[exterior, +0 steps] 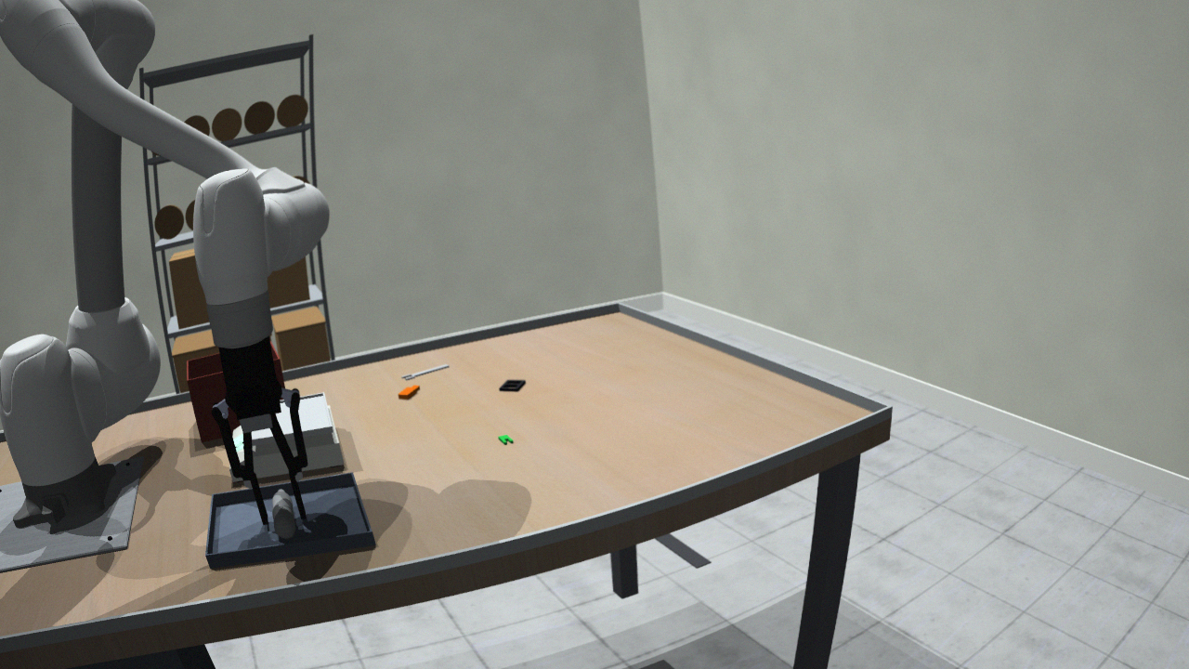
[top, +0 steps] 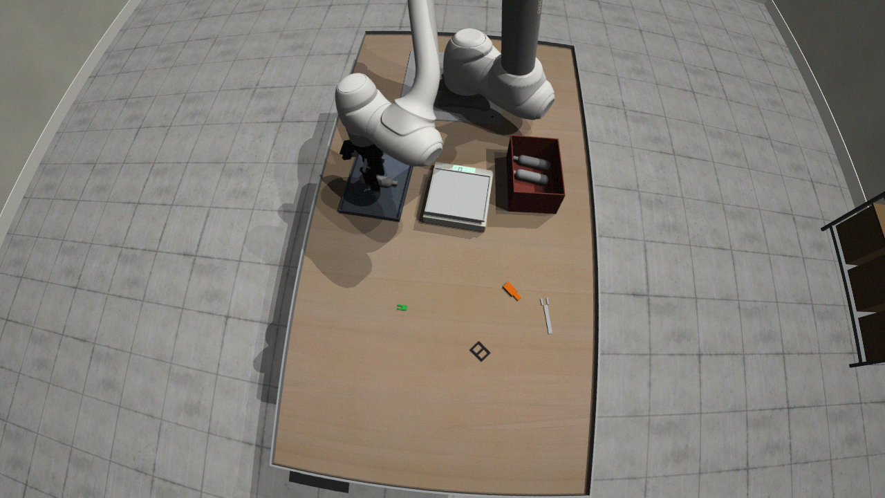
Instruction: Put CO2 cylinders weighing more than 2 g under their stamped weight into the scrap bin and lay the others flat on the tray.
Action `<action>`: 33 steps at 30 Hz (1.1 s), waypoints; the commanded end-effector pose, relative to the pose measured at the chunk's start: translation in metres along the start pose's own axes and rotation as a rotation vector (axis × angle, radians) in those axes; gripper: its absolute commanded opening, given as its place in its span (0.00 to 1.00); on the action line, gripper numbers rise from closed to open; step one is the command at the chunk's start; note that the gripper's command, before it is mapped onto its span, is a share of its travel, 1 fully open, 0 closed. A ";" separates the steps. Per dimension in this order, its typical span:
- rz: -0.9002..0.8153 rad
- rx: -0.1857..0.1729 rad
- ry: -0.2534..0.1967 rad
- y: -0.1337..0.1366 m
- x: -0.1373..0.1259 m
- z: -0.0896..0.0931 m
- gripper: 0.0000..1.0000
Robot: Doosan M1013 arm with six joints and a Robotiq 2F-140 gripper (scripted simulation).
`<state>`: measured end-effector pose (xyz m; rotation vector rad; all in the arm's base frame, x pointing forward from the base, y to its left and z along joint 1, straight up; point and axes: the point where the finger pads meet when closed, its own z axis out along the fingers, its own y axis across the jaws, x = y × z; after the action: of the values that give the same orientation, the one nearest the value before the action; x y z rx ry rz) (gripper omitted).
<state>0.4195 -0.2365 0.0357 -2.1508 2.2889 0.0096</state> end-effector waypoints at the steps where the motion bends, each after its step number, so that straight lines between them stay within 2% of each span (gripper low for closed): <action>1: 0.000 0.002 0.000 -0.001 0.000 -0.007 0.41; 6: 0.000 0.002 0.000 -0.001 0.000 -0.037 0.41; 8: 0.000 0.002 0.000 -0.001 0.000 -0.037 0.41; 17: 0.000 0.002 0.000 -0.001 0.000 -0.127 0.41; 21: 0.000 0.002 0.000 -0.001 0.000 -0.154 0.41; 23: 0.000 0.002 0.000 -0.001 0.000 -0.161 0.41; 33: 0.000 0.002 0.000 -0.001 0.000 -0.164 0.41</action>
<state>0.4203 -0.2375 0.1995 -2.1507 2.2889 0.0086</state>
